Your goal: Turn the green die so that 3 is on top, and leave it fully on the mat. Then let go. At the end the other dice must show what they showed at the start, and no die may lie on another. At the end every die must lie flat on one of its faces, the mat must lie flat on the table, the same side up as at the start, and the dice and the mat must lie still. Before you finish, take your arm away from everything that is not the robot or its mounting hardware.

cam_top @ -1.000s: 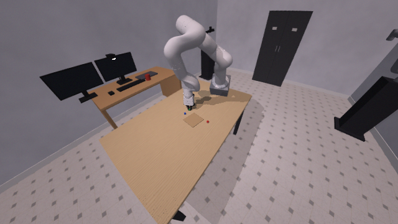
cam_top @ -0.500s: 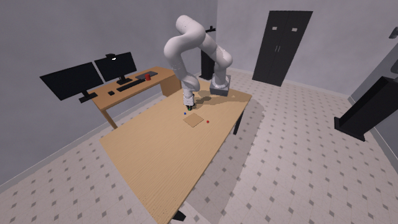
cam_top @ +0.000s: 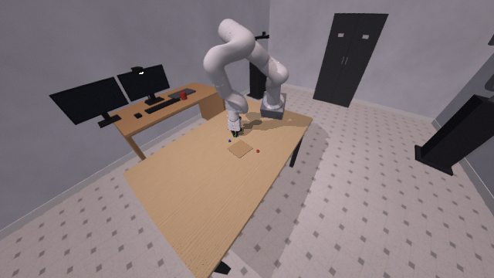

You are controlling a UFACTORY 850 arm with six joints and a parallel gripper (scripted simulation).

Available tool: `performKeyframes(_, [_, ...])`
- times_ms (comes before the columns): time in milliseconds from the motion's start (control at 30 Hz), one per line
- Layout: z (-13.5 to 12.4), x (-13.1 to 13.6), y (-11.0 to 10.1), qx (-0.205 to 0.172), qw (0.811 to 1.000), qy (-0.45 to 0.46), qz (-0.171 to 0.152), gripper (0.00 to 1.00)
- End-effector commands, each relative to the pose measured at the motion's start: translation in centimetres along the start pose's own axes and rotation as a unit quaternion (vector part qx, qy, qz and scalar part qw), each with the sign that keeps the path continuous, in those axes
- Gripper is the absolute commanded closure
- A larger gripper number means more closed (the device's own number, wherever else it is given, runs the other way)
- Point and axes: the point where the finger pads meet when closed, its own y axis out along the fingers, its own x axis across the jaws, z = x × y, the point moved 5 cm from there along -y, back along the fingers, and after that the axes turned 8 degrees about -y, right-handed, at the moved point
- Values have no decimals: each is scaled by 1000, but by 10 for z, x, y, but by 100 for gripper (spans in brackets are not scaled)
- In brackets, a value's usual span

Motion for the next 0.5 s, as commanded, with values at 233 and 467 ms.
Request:
performKeyframes(233, [0, 0, -28, 0, 1000, 0, 0, 89])
performKeyframes(467, [0, 0, -74, 0, 1000, 0, 0, 89])
